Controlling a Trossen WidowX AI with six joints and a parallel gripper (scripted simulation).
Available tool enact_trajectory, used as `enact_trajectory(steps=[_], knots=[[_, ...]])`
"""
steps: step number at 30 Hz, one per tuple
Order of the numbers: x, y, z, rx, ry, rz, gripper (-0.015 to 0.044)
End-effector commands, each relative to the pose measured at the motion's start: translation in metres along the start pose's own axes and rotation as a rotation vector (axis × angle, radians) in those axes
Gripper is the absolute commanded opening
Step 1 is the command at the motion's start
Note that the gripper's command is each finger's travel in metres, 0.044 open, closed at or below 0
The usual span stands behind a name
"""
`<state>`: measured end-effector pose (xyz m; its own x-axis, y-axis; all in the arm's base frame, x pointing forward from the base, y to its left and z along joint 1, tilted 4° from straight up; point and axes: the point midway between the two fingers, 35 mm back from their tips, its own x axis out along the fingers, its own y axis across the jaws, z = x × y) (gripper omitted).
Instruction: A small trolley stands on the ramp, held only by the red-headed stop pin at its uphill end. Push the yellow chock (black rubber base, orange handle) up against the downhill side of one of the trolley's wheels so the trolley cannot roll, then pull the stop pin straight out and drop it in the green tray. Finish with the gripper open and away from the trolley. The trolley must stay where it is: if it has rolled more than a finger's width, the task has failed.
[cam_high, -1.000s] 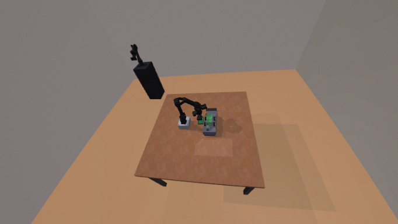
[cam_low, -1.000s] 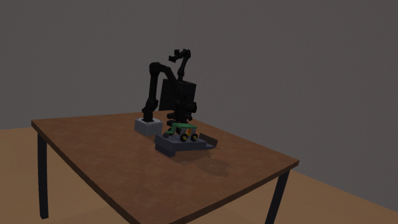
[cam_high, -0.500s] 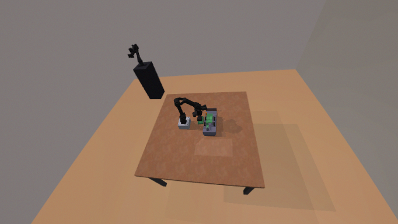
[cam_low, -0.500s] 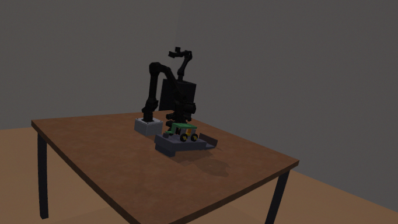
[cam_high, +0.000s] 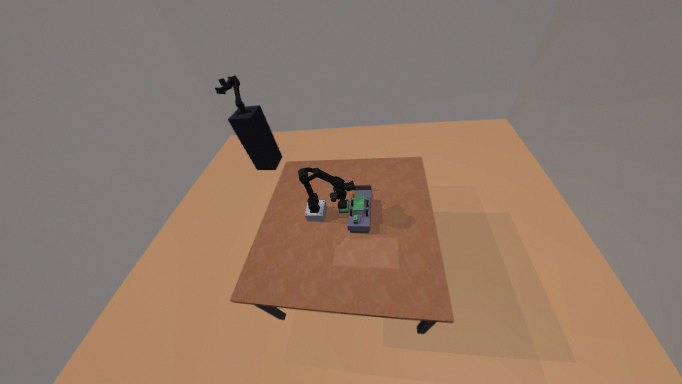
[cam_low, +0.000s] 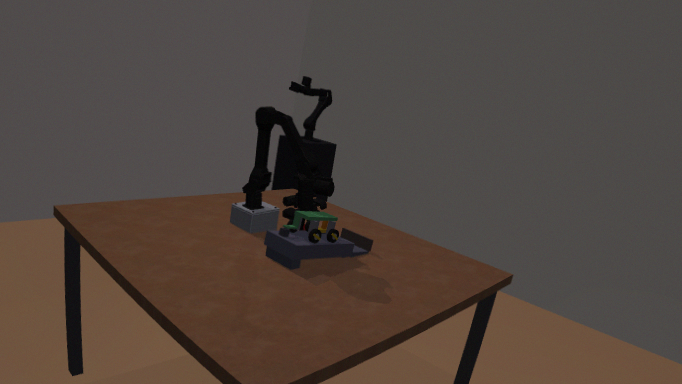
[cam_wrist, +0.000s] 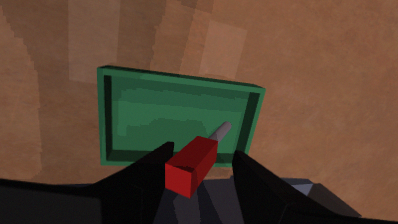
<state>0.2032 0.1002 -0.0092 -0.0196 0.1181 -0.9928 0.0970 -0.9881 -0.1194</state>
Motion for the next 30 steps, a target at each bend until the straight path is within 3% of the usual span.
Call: enact_trajectory(steps=[1, 30], knots=[[0.002, 0.002, 0.001, -0.003, -0.004, -0.003, 0.0190], [0.008, 0.017, 0.000, -0.003, -0.004, -0.002, 0.0190]])
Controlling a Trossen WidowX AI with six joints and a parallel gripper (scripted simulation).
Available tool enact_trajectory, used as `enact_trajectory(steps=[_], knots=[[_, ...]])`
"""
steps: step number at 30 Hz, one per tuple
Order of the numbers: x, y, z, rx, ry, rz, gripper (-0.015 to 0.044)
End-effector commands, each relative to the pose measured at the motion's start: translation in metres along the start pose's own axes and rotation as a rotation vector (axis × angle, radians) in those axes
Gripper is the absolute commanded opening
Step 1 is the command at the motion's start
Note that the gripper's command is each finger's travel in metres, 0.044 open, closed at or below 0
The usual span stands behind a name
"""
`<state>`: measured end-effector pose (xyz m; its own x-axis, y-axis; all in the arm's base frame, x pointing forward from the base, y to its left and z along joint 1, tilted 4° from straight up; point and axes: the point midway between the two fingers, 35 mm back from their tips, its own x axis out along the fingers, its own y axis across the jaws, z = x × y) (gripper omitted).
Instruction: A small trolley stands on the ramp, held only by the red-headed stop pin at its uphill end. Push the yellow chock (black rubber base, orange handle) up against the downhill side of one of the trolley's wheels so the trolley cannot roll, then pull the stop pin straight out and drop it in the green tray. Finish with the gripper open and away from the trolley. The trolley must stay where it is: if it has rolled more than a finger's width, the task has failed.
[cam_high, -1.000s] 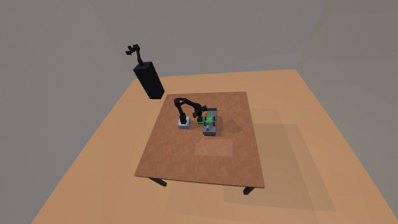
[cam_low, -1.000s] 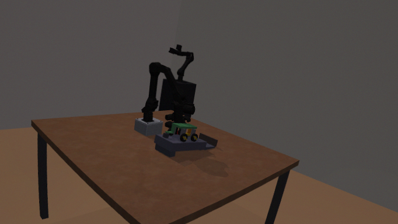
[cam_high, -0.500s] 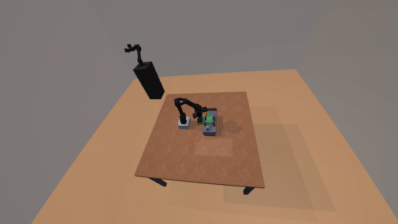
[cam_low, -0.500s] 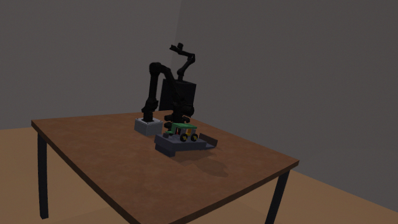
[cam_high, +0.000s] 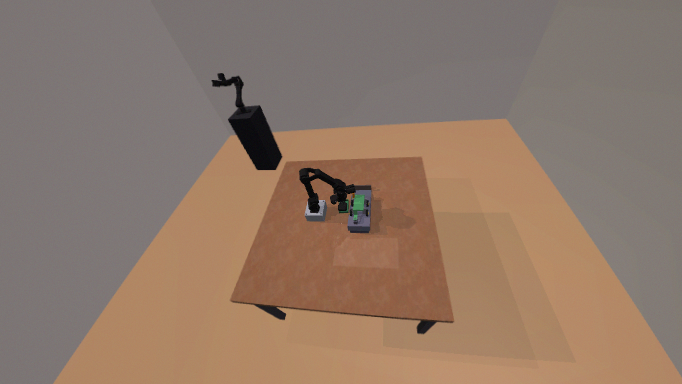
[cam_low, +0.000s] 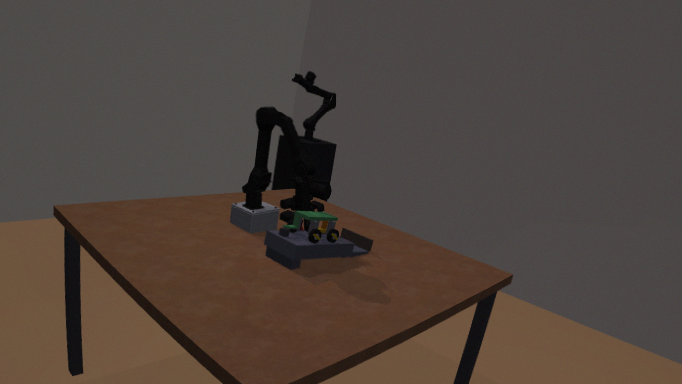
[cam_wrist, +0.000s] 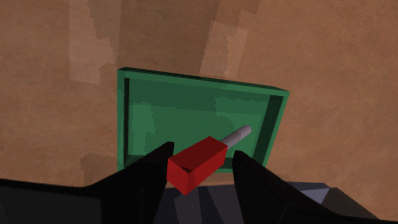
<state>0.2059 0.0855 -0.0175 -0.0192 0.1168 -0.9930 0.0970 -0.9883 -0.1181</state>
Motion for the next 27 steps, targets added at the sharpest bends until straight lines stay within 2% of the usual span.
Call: enact_trajectory(steps=[1, 18, 24, 27], knots=[[0.0022, 0.0018, 0.0015, -0.003, -0.005, -0.003, 0.0190], [0.0071, 0.0080, 0.0031, -0.003, -0.005, -0.003, 0.0190], [0.0050, 0.0071, 0.0008, 0.000, 0.000, 0.000, 0.0340], [0.0050, 0.0071, 0.0008, 0.000, 0.000, 0.000, 0.0340]])
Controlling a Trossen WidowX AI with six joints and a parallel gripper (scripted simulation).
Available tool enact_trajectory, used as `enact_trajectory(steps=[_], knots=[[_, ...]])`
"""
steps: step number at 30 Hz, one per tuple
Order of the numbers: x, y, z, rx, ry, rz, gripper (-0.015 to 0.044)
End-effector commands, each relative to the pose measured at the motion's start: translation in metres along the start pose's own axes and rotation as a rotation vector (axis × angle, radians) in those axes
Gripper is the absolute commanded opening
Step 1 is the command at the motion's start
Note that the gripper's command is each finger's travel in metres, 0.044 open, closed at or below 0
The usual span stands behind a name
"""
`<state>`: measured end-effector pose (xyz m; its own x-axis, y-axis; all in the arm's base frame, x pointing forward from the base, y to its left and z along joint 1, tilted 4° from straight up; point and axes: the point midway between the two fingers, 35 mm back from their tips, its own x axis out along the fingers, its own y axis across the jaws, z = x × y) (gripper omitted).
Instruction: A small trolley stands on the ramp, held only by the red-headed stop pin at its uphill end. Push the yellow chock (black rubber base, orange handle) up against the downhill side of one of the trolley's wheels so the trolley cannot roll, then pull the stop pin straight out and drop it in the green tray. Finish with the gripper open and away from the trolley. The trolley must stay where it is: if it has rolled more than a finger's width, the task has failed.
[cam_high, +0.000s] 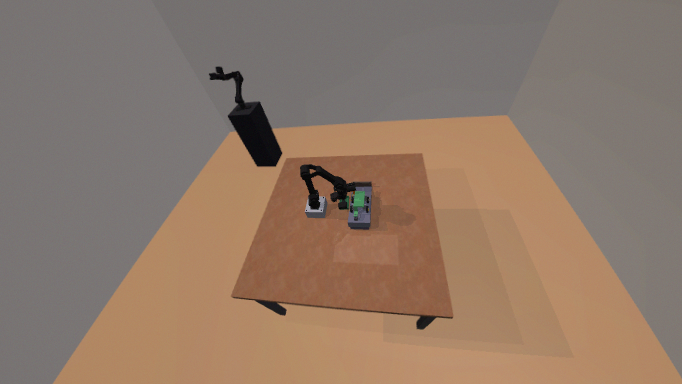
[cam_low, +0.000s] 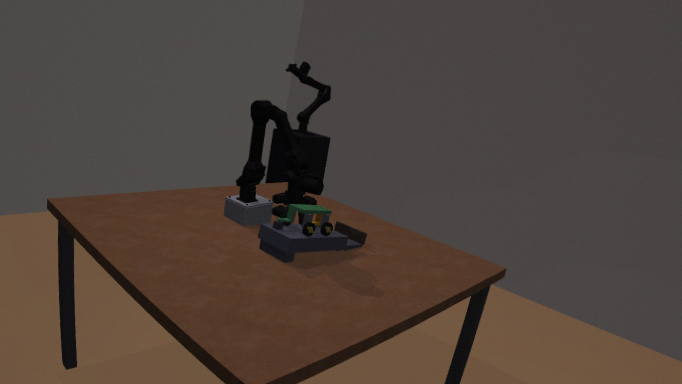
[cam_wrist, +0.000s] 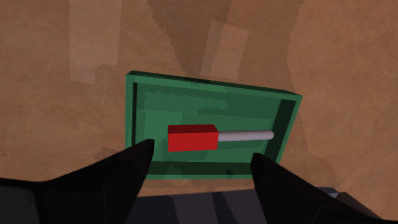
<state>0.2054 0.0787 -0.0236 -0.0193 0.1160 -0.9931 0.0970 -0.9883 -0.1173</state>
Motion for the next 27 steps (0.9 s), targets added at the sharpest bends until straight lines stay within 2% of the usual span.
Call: enact_trajectory(steps=[1, 9, 13, 27], knots=[[0.000, 0.000, 0.000, 0.000, 0.000, 0.000, 0.0340], [-0.021, -0.003, 0.003, -0.003, -0.004, -0.003, 0.0340], [-0.030, -0.004, 0.004, -0.003, -0.005, -0.004, 0.0440], [-0.072, -0.010, 0.006, -0.003, -0.005, -0.004, 0.0440]])
